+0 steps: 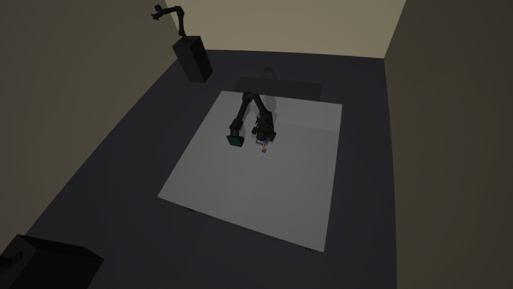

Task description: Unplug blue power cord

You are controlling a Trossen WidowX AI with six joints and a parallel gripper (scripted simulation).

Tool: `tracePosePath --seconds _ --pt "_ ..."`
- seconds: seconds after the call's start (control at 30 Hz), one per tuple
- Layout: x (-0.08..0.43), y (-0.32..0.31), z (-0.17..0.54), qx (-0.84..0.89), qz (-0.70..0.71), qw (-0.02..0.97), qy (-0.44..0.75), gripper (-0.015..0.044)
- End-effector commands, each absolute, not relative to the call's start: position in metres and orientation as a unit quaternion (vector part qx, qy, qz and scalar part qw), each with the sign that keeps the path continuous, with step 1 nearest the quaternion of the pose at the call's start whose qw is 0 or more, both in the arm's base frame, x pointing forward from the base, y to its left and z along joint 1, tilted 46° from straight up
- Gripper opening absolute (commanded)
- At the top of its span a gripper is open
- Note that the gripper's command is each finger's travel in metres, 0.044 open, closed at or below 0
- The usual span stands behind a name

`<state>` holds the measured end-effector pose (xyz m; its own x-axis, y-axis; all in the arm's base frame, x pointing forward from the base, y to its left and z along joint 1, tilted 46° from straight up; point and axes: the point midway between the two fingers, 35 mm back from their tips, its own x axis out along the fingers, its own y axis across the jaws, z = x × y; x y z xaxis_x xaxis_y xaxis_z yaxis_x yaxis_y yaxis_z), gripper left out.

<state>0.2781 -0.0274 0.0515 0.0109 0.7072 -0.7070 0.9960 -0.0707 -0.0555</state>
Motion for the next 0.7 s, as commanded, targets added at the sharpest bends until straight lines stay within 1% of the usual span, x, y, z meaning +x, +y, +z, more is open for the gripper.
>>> tracePosePath --seconds 0.0,0.3,0.43,0.67 --pt "0.2783 -0.0251 0.0522 0.671 -0.298 0.241 0.635 0.0160" --pt "0.2785 -0.0182 0.0454 0.671 -0.298 0.241 0.635 0.0160" --pt "0.2781 -0.0197 0.0468 0.668 -0.298 0.243 0.637 0.0055" --pt "0.2781 -0.0197 0.0468 0.668 -0.298 0.243 0.637 0.0008"
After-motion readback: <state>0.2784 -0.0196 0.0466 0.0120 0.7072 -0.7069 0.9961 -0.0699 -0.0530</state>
